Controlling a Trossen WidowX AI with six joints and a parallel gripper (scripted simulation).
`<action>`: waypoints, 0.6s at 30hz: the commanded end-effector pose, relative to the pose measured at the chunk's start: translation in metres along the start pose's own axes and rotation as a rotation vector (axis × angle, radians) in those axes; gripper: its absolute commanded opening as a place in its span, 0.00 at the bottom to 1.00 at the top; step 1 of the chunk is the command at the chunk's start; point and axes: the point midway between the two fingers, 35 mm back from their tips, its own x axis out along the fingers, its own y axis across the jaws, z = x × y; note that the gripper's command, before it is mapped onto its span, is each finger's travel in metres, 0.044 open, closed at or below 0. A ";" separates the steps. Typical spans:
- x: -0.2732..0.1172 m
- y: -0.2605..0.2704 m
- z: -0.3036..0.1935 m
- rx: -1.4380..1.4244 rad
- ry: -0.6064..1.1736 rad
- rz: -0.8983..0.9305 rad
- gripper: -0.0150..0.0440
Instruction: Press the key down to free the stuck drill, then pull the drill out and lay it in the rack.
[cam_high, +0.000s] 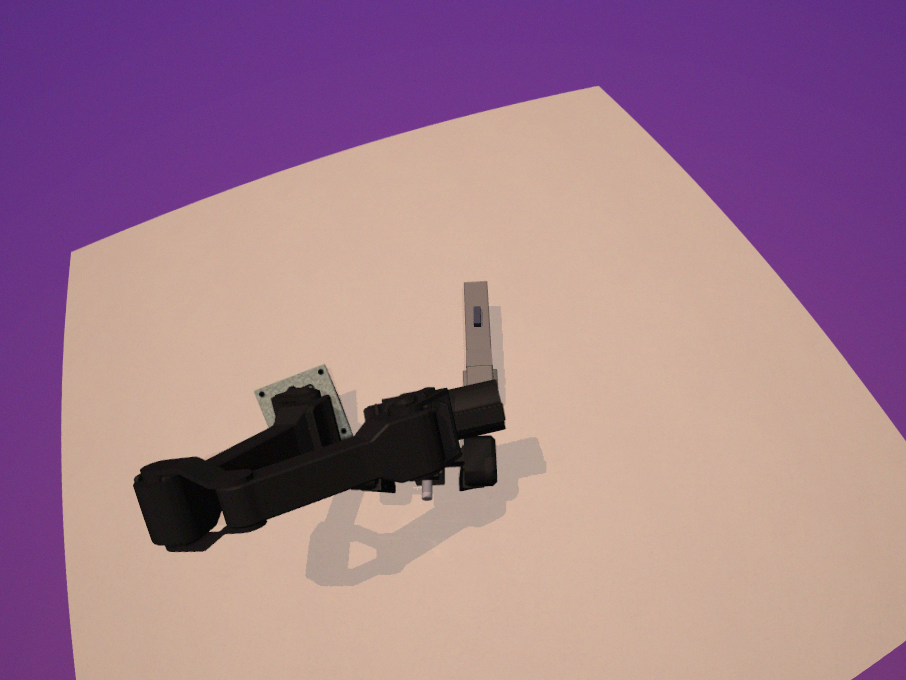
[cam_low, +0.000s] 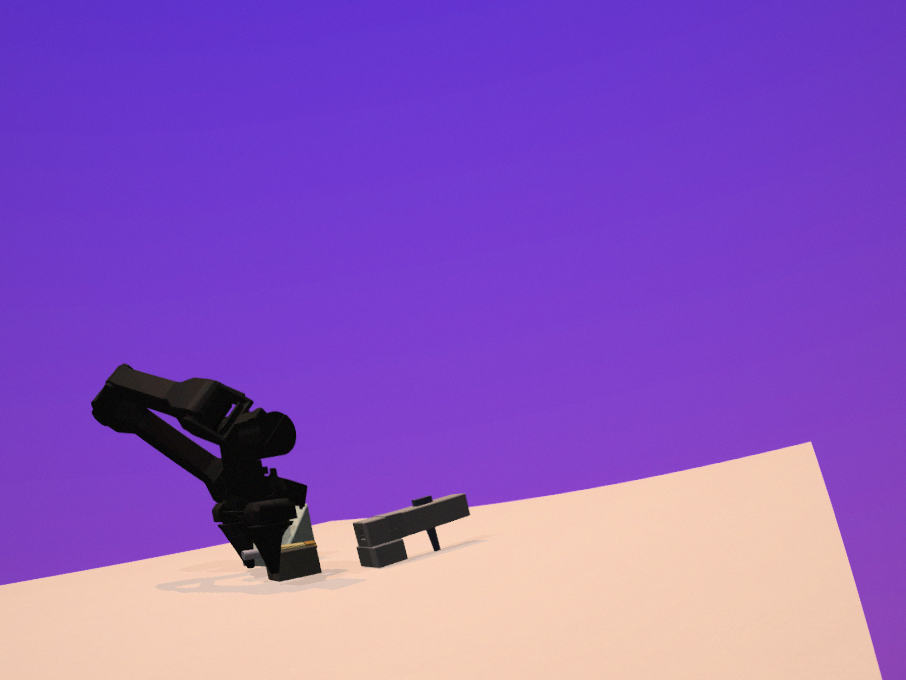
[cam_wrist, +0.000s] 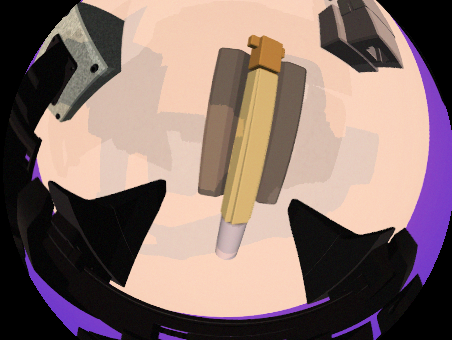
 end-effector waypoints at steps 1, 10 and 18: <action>0.001 -0.005 -0.010 0.026 0.009 -0.009 1.00; -0.027 -0.059 -0.100 0.770 -0.071 -0.198 1.00; -0.074 -0.080 -0.203 1.411 -0.170 -0.479 1.00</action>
